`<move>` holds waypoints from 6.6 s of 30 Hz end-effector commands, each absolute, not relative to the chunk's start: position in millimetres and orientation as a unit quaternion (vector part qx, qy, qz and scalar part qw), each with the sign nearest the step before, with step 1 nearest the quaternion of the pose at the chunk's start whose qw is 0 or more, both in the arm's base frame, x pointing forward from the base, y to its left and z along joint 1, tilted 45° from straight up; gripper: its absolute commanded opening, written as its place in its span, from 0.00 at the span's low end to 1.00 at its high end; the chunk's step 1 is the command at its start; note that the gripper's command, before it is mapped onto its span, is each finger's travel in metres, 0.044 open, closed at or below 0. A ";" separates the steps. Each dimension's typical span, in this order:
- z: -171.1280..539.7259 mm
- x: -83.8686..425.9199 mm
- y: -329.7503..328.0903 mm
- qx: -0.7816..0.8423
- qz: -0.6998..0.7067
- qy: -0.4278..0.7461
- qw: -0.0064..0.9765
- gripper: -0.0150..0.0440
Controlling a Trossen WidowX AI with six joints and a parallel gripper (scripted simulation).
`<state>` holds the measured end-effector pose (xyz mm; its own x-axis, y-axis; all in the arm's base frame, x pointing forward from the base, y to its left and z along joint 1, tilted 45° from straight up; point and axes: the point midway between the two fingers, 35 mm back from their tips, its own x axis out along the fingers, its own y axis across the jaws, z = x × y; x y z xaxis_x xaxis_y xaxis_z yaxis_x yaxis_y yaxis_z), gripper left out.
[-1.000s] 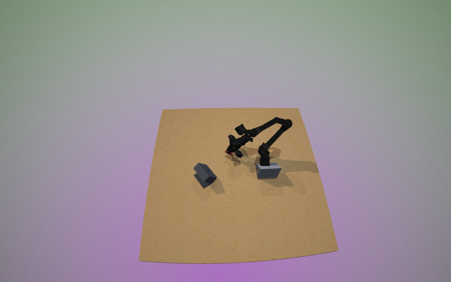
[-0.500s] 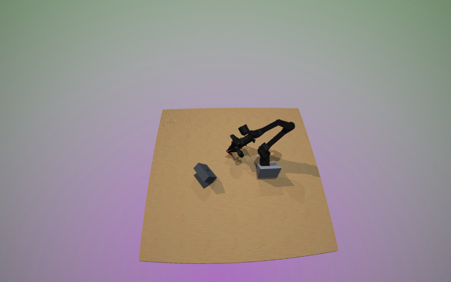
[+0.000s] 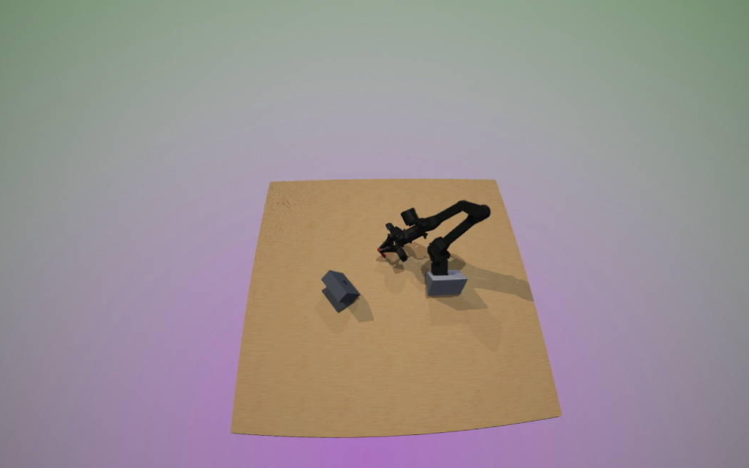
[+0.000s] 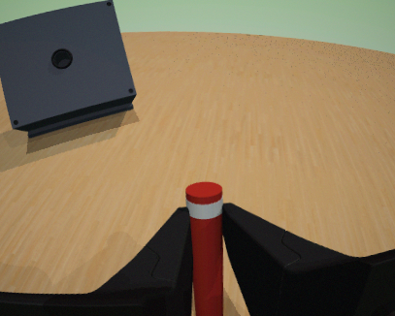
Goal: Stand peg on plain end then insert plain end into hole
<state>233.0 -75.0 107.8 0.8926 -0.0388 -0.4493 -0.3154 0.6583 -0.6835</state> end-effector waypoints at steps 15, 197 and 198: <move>106.5 220.6 -78.6 -0.400 0.113 0.147 0.898 0.34; 212.3 195.2 18.9 -0.402 0.163 0.057 0.899 1.00; 215.7 192.0 21.5 -0.399 0.161 0.052 0.901 1.00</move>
